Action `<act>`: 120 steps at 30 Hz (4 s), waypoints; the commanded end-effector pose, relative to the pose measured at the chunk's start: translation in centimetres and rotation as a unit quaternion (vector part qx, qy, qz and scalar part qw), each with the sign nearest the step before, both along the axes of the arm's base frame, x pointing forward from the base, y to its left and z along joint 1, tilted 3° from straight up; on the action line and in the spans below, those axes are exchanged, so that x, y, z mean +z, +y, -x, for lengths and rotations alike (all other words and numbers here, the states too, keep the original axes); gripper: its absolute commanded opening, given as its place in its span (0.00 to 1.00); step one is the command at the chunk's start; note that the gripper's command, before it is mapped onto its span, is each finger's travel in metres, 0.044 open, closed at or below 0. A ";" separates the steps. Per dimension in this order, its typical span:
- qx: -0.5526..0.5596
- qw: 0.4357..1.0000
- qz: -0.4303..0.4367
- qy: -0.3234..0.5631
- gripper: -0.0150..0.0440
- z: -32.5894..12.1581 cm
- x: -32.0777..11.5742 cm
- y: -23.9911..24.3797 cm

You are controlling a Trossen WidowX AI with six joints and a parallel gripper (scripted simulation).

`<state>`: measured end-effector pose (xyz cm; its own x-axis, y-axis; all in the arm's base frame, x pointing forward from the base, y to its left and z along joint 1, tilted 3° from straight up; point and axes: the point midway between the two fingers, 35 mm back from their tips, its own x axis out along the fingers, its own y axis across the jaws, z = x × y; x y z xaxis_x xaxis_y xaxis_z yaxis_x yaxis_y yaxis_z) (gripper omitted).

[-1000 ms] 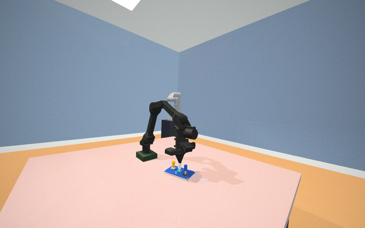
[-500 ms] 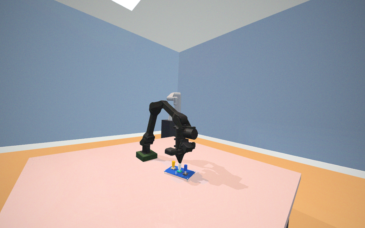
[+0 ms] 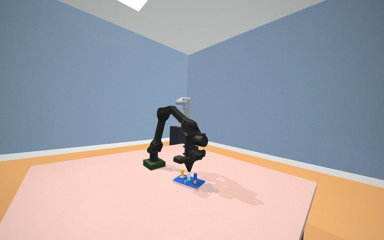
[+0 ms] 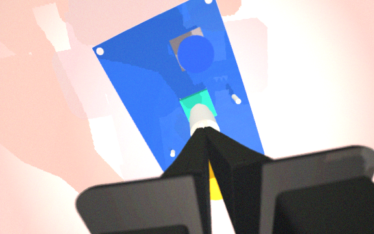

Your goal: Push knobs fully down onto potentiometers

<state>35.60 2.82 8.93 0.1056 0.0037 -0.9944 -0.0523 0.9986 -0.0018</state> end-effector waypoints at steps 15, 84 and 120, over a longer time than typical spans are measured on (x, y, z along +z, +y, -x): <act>-0.001 1.000 0.002 0.005 0.25 -0.4 -1.5 -0.1; -0.001 1.000 0.002 0.005 0.25 -0.4 -2.1 -0.1; -0.001 1.000 0.002 0.005 0.25 -0.4 -2.4 -0.1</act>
<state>35.57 2.82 8.37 0.1149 0.0045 -0.9934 -0.0521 0.9986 -0.0015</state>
